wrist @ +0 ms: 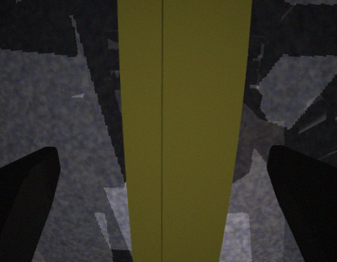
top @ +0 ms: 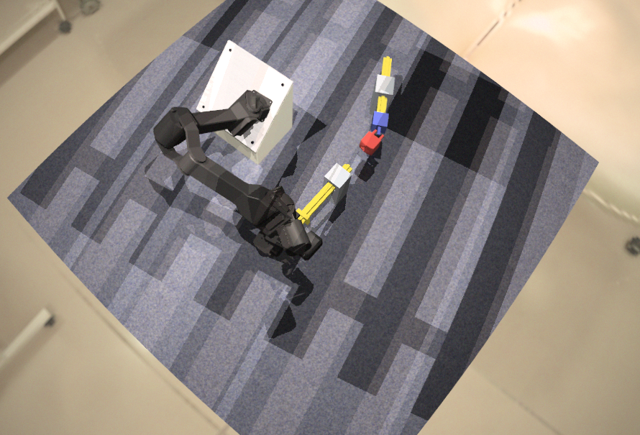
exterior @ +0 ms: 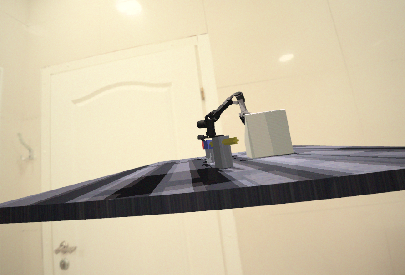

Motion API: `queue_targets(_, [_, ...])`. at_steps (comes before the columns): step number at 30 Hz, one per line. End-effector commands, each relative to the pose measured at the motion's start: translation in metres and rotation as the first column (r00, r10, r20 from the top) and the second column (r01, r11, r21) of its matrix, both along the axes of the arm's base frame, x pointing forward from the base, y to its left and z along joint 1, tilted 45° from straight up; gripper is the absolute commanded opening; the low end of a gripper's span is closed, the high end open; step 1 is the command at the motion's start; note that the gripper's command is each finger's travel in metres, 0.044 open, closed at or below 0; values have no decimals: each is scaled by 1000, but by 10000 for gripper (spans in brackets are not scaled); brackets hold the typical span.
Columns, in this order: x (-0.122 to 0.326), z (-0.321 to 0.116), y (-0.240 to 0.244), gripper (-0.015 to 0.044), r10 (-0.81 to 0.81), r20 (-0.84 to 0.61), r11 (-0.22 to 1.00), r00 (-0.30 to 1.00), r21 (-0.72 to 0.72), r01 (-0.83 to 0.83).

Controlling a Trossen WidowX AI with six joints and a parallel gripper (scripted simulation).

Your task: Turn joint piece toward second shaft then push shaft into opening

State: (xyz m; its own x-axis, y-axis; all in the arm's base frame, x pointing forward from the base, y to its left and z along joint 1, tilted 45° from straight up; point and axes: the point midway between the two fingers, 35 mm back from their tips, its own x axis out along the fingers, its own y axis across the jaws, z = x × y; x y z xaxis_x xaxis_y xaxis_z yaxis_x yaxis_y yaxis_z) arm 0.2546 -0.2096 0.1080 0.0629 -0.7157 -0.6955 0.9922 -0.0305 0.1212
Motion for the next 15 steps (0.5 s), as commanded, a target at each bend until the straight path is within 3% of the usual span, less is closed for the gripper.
queue_targets(1, [-1,-4,0,309,4,-9,1000,1000,7,-4])
queue_targets(9, [-1,-4,0,102,4,-9,1000,1000,7,-4])
queue_targets(15, [-1,-4,0,102,4,-9,1000,1000,7,-4])
